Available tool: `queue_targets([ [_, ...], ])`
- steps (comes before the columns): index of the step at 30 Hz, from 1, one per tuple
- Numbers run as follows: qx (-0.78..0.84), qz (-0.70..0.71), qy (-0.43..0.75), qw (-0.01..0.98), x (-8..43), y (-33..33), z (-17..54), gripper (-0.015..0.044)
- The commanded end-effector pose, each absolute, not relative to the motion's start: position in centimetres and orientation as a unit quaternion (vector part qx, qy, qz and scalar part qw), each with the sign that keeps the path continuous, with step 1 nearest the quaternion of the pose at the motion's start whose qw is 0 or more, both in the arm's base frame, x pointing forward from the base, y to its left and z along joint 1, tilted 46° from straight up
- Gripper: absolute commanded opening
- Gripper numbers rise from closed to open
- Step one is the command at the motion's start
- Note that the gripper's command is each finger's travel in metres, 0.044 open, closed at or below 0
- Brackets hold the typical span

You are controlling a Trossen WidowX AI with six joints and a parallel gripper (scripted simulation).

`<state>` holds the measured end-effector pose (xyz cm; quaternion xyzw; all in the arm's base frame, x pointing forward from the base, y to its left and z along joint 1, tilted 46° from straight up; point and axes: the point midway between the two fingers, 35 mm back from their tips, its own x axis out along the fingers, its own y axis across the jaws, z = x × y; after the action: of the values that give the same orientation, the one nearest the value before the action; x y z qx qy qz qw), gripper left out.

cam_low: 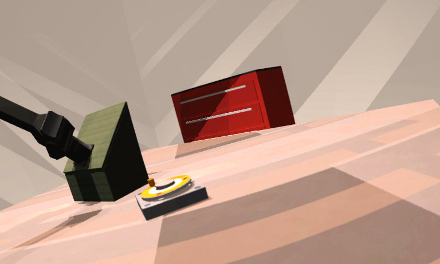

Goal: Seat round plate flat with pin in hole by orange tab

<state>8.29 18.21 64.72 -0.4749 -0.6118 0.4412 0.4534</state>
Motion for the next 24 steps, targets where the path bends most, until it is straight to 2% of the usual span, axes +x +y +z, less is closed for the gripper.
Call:
queue_targets([
  [1,-0.478,0.436,-0.611,0.456,8.6,18.2,64.7,0.0374],
  [3,-0.489,0.416,-0.590,0.490,11.5,18.5,64.2,0.0321],
  [5,-0.452,0.449,-0.509,0.579,16.5,19.6,62.4,0.0269],
  [10,-0.415,0.473,-0.432,0.646,20.3,20.4,60.1,0.0137],
  [15,-0.338,0.497,-0.265,0.754,26.9,21.7,54.1,0.0006],
  [24,-0.245,0.457,-0.004,0.855,34.8,21.7,42.7,0.0000],
])
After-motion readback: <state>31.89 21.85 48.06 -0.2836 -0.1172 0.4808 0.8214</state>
